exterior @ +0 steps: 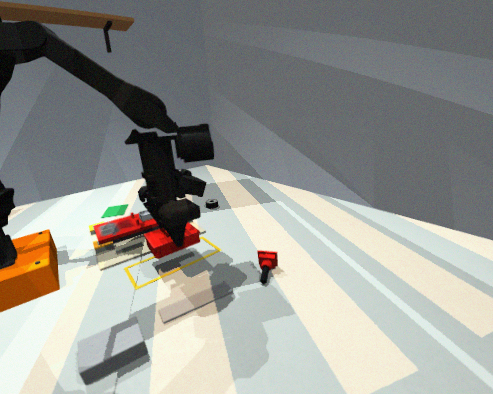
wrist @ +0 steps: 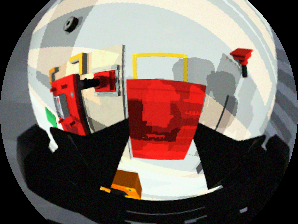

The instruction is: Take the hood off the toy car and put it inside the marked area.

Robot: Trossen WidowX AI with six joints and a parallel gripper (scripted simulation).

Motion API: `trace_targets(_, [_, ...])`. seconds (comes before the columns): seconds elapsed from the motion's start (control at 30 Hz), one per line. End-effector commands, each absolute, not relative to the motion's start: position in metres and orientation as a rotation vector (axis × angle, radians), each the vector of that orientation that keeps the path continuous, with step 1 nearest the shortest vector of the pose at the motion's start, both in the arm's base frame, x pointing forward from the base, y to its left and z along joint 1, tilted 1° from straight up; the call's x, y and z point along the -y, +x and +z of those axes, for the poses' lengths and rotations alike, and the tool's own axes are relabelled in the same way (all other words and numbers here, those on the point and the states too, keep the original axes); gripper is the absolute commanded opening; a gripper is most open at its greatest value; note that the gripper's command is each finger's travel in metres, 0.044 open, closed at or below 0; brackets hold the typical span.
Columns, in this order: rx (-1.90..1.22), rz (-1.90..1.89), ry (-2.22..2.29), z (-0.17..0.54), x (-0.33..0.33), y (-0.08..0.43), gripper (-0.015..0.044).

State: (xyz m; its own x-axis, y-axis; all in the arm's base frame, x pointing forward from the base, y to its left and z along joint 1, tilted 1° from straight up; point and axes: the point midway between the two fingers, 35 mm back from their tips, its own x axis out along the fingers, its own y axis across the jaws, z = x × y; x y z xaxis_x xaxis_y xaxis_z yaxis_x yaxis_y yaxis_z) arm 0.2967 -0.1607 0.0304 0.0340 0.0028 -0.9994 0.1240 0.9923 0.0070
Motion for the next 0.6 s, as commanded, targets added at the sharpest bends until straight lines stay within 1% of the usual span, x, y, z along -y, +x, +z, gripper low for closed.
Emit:
trace_targets(0.0, [-1.545, -0.089, 0.099, 0.023, 0.160, 0.294, 0.0000])
trace_targets(0.57, [-1.545, -0.089, 0.099, 0.011, 0.159, 0.293, 0.0000])
